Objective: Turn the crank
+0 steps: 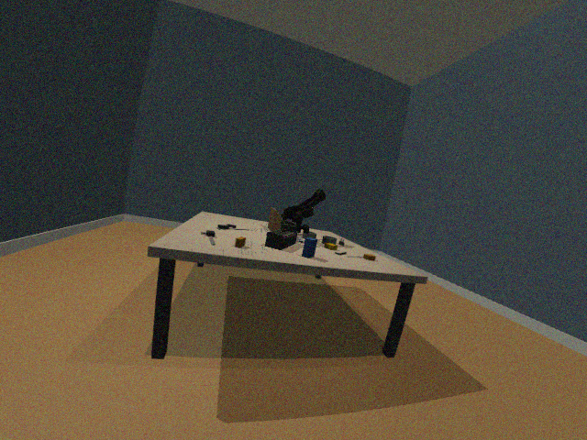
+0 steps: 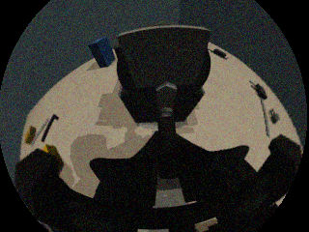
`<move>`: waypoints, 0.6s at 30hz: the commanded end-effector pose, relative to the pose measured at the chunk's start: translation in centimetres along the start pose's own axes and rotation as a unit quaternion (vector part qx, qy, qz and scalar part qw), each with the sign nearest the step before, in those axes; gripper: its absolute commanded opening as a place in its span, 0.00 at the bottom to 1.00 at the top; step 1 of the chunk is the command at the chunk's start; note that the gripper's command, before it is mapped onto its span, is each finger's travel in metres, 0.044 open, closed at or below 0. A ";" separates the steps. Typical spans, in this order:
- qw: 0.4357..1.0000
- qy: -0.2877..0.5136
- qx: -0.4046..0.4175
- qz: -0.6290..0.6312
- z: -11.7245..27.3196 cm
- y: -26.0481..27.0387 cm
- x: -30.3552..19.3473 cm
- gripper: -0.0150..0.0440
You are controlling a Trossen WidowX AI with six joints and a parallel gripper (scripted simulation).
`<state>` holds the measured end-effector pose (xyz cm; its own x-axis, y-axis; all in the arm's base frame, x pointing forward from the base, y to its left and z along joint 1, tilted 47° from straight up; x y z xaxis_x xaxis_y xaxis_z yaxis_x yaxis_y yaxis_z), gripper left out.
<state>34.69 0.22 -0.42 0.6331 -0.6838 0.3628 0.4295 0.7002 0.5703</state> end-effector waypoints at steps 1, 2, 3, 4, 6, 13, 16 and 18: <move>1.000 0.001 -0.012 -0.005 0.1 -0.9 -0.2 0.25; 1.000 0.001 -0.012 -0.005 0.1 -0.9 -0.2 0.25; 1.000 0.001 -0.012 -0.005 0.1 -0.9 -0.2 0.25; 1.000 0.001 -0.012 -0.005 0.1 -0.9 -0.2 0.25; 1.000 0.001 -0.012 -0.005 0.1 -0.9 -0.2 0.25; 1.000 0.001 -0.012 -0.005 0.1 -1.0 -0.2 0.25; 1.000 0.001 -0.012 -0.005 0.1 -1.0 -0.2 0.25; 1.000 0.001 -0.012 -0.005 0.1 -1.0 -0.2 0.25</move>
Point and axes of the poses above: the point midway between the two fingers, 35 mm back from their tips, its own z axis back along the fingers, its own y axis across the jaws, x = y × z, the point moved 1 cm from there along z, back along the fingers, and after that the axes turned 13 degrees about z, right-handed, at the moved point
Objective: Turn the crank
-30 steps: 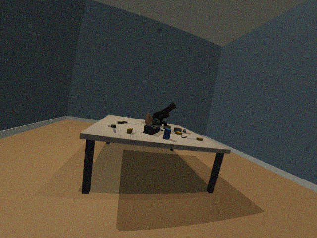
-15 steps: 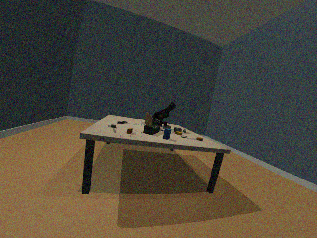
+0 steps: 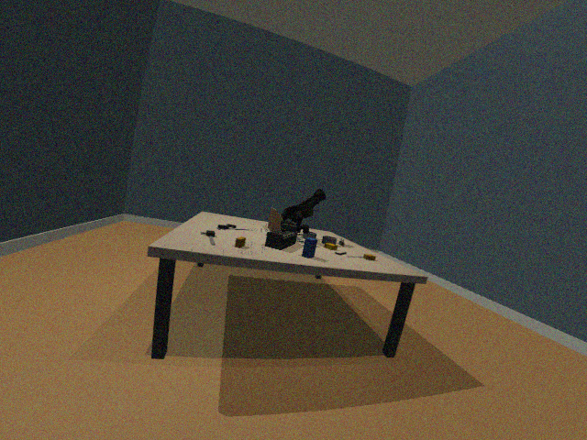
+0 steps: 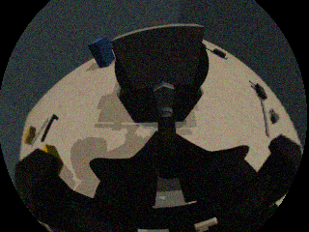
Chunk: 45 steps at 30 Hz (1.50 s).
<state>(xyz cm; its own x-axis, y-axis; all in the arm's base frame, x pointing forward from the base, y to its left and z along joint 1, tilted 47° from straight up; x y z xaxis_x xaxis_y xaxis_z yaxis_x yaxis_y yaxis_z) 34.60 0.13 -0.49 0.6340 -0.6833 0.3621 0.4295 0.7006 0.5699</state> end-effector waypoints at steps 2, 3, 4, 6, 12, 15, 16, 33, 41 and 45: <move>1.000 0.000 -0.012 -0.005 0.1 -0.9 -0.1 0.25; 1.000 0.000 -0.012 -0.005 0.1 -0.9 -0.1 0.25; 1.000 0.000 -0.012 -0.005 0.1 -0.9 -0.1 0.25; 1.000 0.000 -0.012 -0.005 0.1 -0.9 -0.1 0.25; 1.000 0.000 -0.012 -0.005 0.2 -1.0 -0.1 0.25; 1.000 0.000 -0.012 -0.005 0.2 -1.1 -0.1 0.25; 1.000 0.000 -0.012 -0.005 0.2 -1.1 -0.1 0.25; 1.000 0.000 -0.012 -0.005 0.4 -1.4 0.0 0.25; 1.000 0.000 -0.012 -0.005 0.6 -1.7 0.1 0.25; 1.000 0.000 -0.012 -0.005 0.7 -1.9 0.2 0.25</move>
Point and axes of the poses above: the point midway between the two fingers, 35 mm back from their tips, its own z axis back along the fingers, its own y axis across the jaws, x = y × z, the point moved 1 cm from there along z, back along the fingers, and after that the axes turned 13 degrees about z, right-handed, at the moved point
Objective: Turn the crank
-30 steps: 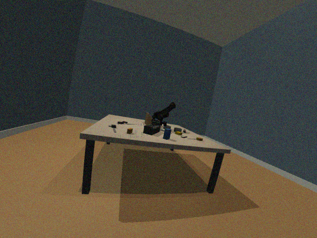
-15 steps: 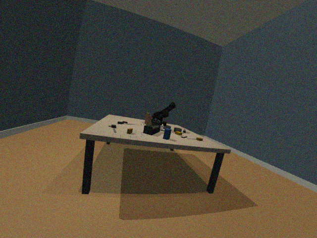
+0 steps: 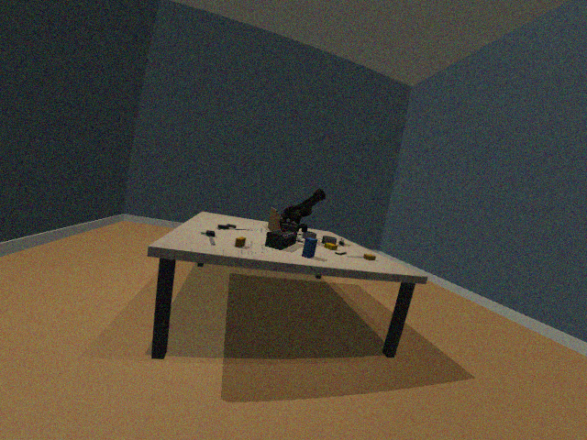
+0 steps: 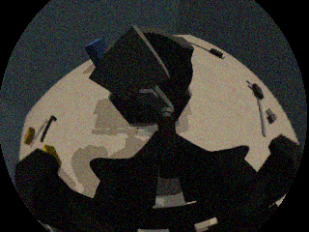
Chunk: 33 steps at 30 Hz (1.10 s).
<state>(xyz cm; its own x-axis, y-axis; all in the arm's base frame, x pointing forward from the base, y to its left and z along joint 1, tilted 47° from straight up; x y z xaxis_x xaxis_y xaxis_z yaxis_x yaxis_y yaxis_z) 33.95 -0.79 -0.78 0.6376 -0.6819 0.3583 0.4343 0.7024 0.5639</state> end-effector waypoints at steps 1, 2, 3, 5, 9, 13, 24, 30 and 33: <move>1.000 -0.002 -0.008 -0.005 0.4 -0.9 0.1 0.25; 1.000 -0.002 -0.008 -0.005 0.4 -0.9 0.2 0.25; 1.000 -0.002 -0.008 -0.005 0.5 -1.0 0.2 0.25; 1.000 -0.002 -0.008 -0.005 0.6 -1.1 0.3 0.25; 1.000 -0.002 -0.008 -0.005 0.8 -1.3 0.4 0.25; 1.000 -0.002 -0.008 -0.005 1.0 -1.5 0.6 0.25; 1.000 -0.003 -0.008 -0.004 1.9 -2.0 1.4 0.25; 1.000 -0.003 -0.009 -0.004 2.5 -2.0 2.0 0.25; 1.000 -0.003 -0.009 -0.004 2.8 -1.9 2.3 0.25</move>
<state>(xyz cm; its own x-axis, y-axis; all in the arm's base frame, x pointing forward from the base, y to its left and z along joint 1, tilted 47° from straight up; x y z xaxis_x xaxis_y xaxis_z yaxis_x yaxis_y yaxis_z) 32.89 -3.68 0.42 0.6374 -0.6852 0.3524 0.4484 0.7018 0.5535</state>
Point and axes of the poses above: the point midway between the two fingers, 35 mm back from their tips, its own z axis back along the fingers, its own y axis across the jaws, x = y × z, the point moved 1 cm from there along z, back along the fingers, and after that the axes turned 13 degrees about z, right-handed, at the moved point
